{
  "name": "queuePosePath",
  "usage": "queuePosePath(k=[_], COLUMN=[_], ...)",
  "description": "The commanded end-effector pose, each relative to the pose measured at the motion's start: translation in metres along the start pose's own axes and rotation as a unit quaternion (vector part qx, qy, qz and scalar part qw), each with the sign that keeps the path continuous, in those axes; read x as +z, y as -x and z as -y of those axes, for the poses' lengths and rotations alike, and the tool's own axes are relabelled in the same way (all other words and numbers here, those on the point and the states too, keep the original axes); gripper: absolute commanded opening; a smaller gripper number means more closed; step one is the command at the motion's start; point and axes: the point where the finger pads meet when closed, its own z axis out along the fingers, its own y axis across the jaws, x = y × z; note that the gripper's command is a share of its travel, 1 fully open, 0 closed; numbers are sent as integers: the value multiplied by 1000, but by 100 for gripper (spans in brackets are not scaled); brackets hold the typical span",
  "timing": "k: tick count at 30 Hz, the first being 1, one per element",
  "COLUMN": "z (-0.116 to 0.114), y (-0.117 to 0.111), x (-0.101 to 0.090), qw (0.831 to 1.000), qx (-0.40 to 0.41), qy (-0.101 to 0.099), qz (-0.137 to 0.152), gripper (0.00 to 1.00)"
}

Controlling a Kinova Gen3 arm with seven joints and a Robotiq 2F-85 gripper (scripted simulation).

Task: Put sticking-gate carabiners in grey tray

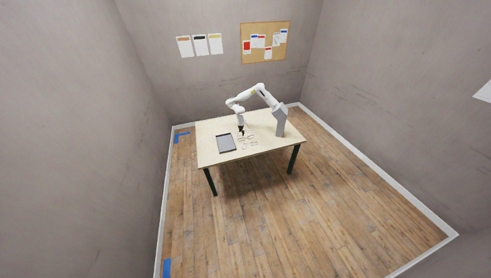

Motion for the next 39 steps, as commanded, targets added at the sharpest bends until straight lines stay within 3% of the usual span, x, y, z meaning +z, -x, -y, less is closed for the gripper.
queuePosePath(k=[1,7,8,24,25,39], z=[0,0,-2,-2,-3,-3], y=[0,0,0,0,-2,-2], x=[0,0,-50,-50,-99,-99], qw=[1000,1000,1000,1000,1000,1000], qx=[0,0,0,0,1,1], qy=[0,0,0,0,0,0], qz=[0,0,1,1,-1,-1], gripper=[100,100,100,100,100,100])
